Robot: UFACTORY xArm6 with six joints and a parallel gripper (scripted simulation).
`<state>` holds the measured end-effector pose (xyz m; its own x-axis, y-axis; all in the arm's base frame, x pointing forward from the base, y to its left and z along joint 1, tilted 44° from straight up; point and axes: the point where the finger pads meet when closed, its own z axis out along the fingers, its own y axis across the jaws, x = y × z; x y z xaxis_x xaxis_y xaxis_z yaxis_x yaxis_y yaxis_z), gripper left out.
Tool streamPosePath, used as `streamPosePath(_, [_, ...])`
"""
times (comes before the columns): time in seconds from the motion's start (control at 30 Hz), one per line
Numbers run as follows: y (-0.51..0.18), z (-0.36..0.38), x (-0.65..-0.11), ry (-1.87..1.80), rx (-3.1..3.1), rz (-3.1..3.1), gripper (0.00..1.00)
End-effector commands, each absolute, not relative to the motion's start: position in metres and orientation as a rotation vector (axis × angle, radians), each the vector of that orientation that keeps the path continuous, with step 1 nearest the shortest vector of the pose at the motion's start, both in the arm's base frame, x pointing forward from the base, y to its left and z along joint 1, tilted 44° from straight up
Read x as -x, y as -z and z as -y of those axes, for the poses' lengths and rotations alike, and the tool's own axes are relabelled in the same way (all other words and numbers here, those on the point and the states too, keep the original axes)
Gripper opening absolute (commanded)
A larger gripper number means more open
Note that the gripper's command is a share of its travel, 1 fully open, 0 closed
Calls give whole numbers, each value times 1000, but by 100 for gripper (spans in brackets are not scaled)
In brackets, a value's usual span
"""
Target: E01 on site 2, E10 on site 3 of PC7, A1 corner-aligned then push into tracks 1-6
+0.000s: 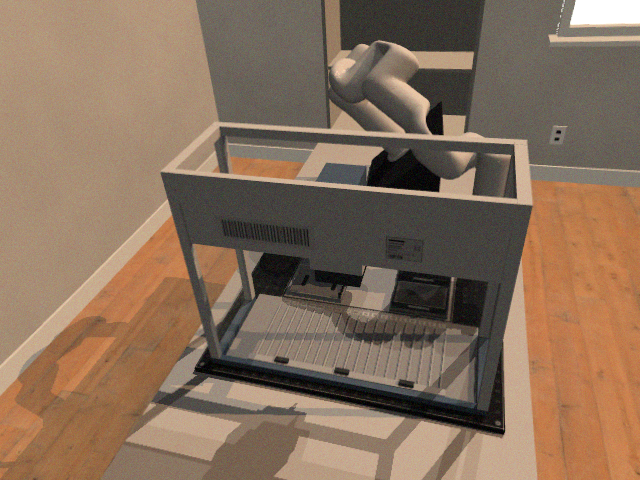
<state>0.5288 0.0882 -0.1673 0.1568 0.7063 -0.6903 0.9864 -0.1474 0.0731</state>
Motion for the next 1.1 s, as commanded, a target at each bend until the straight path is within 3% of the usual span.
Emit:
streamPosePath(0.0, [164,-92,-531,695,-1918,-1605,100])
streamPosePath(1.07, [135,-120,-532,695,-1918,-1605,100])
